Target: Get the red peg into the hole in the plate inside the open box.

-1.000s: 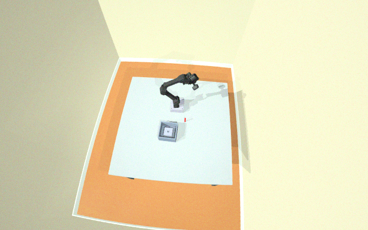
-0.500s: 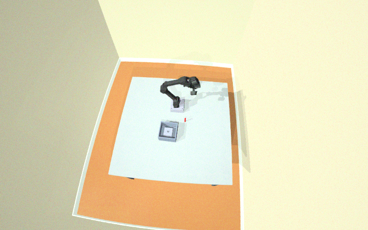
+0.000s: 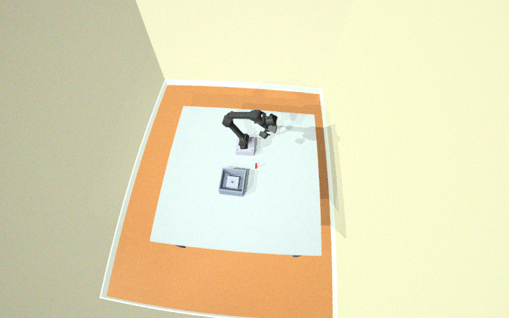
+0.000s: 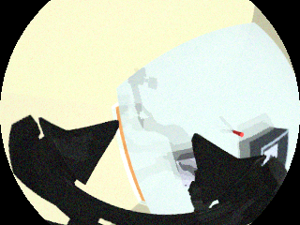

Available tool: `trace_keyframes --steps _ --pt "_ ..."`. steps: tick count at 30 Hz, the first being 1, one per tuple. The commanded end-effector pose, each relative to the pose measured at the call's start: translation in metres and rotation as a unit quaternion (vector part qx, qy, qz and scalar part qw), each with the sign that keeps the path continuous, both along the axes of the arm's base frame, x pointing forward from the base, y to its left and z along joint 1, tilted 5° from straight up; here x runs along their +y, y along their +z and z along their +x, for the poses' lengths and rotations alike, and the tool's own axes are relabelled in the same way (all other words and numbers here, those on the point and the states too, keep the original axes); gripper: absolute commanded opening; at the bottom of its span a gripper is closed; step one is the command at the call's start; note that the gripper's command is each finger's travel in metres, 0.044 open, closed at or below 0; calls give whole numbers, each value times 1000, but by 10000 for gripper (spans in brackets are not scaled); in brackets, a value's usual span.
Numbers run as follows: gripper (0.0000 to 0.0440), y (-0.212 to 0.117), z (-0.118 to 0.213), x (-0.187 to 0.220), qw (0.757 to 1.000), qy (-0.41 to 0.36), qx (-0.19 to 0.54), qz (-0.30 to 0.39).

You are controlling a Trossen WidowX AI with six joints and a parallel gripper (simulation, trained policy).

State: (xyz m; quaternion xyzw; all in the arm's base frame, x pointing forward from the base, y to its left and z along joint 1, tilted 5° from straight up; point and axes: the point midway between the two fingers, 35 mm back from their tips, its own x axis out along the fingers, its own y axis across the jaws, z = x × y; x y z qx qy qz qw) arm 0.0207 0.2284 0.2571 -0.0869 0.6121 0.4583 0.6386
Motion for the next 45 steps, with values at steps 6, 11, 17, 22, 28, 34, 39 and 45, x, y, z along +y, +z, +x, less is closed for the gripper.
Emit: trace_keyframes --steps 6,11,17,22,28,34,39,45 --pt "440 -20 34 -11 988 -140 23 -57" --pt "440 -31 52 -19 971 -219 37 -88" --pt "440 -46 72 -32 941 -309 54 -127" --pt "440 -60 87 -45 908 -380 69 -161" --pt "440 -79 102 -63 860 -460 86 -204" --pt "440 -100 114 -82 802 -533 102 -249" --pt "440 -118 124 -99 749 -587 112 -286" --pt "440 -140 133 -113 694 -635 119 -319"
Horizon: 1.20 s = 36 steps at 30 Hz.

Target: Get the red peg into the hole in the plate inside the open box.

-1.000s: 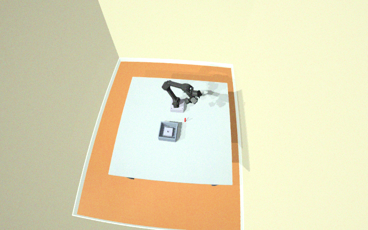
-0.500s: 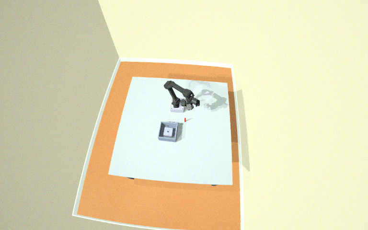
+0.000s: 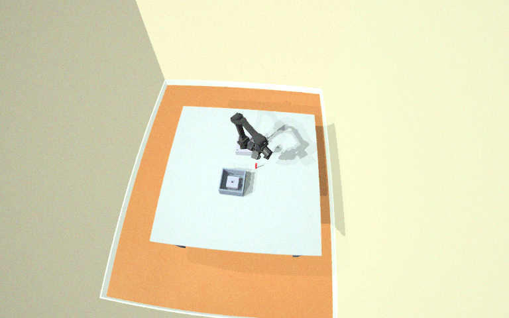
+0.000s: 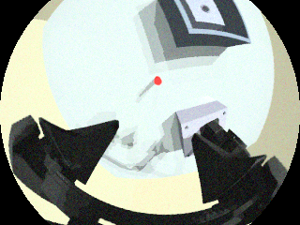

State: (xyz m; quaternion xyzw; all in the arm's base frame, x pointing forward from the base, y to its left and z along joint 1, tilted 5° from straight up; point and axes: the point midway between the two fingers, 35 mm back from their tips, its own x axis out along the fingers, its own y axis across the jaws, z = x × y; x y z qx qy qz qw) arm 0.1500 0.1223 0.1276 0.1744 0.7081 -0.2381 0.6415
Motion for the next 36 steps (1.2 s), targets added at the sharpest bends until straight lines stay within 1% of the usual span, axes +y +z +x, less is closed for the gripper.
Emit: trace_keyframes --steps 1,6,12,30,32,33,36 --pt "440 -14 5 -9 999 -37 9 -26" --pt "440 -31 13 -16 996 -67 15 -48" --pt "439 -51 21 -21 994 -86 15 -64" --pt "429 -122 35 -31 992 -91 -10 -90" --pt "411 -128 35 -33 992 -89 -10 -93" --pt "393 -131 34 -34 992 -88 -10 -94" --pt "317 -140 32 -36 991 -86 -6 -99"
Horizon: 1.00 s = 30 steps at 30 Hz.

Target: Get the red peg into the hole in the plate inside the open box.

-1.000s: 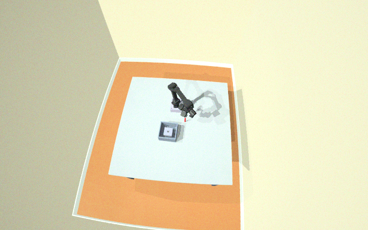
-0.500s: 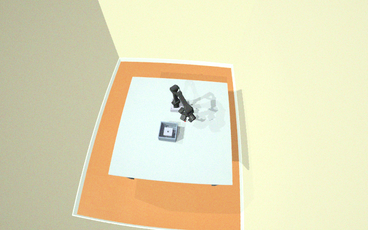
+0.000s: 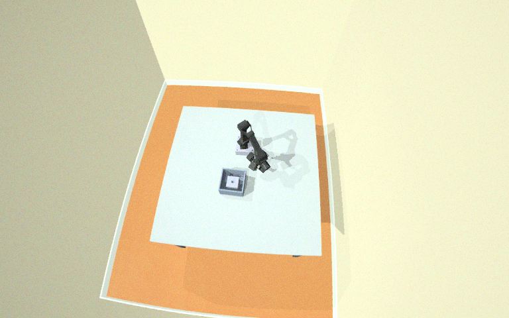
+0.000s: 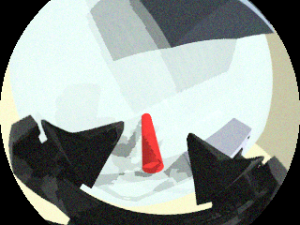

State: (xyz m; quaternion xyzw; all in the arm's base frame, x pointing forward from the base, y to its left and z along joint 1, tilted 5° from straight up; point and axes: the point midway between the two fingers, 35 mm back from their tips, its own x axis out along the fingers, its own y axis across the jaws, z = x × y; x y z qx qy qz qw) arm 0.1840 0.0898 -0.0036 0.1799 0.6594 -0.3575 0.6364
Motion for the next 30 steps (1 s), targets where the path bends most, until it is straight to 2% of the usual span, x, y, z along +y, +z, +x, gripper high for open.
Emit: trace_keyframes --steps 1,12,30 --pt "291 -11 -3 -4 1000 4 5 -9" --pt "6 -26 -14 -13 999 9 38 -28" --pt "0 42 22 -34 997 23 -24 -69"
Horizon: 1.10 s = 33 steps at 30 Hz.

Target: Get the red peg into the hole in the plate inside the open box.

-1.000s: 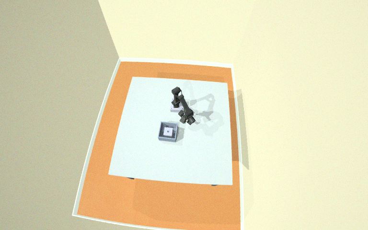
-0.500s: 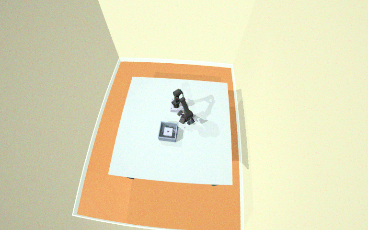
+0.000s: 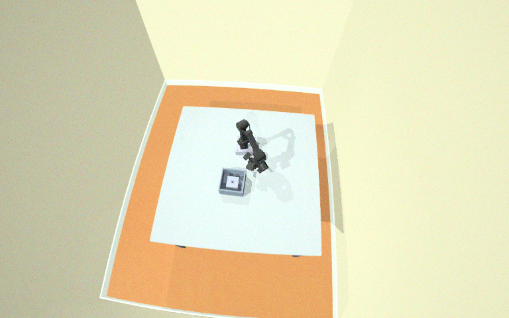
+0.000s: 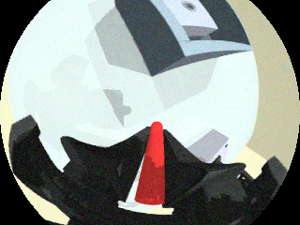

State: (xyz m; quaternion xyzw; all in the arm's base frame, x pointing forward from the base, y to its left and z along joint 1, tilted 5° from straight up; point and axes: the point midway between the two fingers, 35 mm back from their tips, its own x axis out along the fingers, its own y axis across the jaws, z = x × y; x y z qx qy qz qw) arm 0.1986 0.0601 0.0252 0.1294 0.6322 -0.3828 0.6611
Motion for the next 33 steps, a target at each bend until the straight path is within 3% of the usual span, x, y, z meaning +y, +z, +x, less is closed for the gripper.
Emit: trace_keyframes --steps 1,15,33 --pt "0 18 10 -6 1000 2 -17 -8" --pt "0 76 46 -39 995 -47 -80 -27" --pt "0 79 92 -112 987 -109 -117 -25"
